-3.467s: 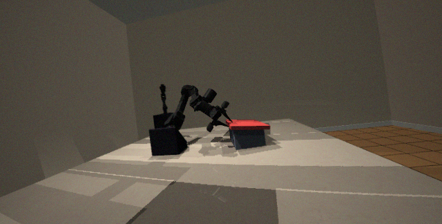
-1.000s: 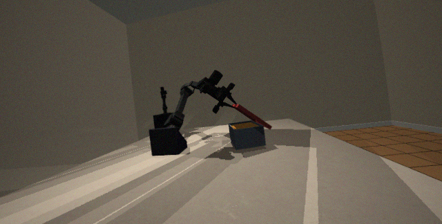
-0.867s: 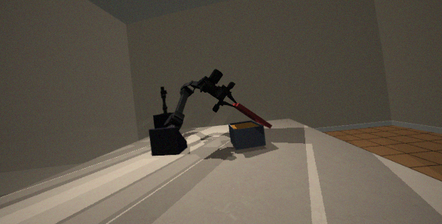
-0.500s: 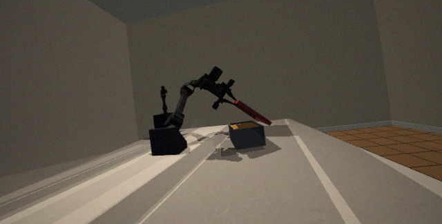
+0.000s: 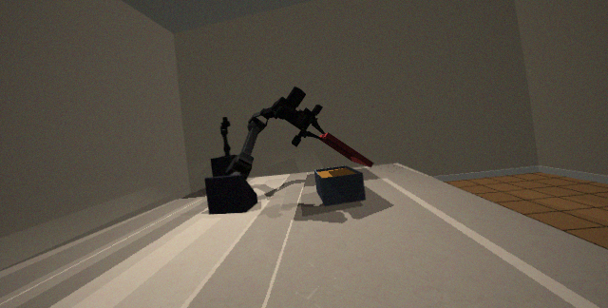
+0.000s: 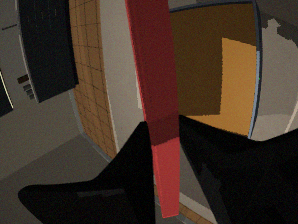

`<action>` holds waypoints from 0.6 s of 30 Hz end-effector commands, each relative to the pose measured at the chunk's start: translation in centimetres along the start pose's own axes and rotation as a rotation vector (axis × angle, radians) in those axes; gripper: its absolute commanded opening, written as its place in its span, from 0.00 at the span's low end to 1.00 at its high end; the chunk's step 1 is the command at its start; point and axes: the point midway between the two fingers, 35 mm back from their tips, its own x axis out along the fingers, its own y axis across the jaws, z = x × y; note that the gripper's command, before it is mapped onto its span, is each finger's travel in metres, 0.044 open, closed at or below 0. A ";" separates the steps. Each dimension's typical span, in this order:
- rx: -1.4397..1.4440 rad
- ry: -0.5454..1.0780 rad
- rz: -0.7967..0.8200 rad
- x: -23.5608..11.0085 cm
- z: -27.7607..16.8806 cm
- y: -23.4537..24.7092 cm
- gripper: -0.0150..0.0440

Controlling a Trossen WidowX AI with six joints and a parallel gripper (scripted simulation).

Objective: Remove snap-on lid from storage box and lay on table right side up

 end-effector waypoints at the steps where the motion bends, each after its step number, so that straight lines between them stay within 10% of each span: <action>1: -0.013 0.002 0.007 -0.1 -0.3 0.1 0.25; 18: -0.011 0.002 0.007 -0.3 -3.8 -0.5 0.25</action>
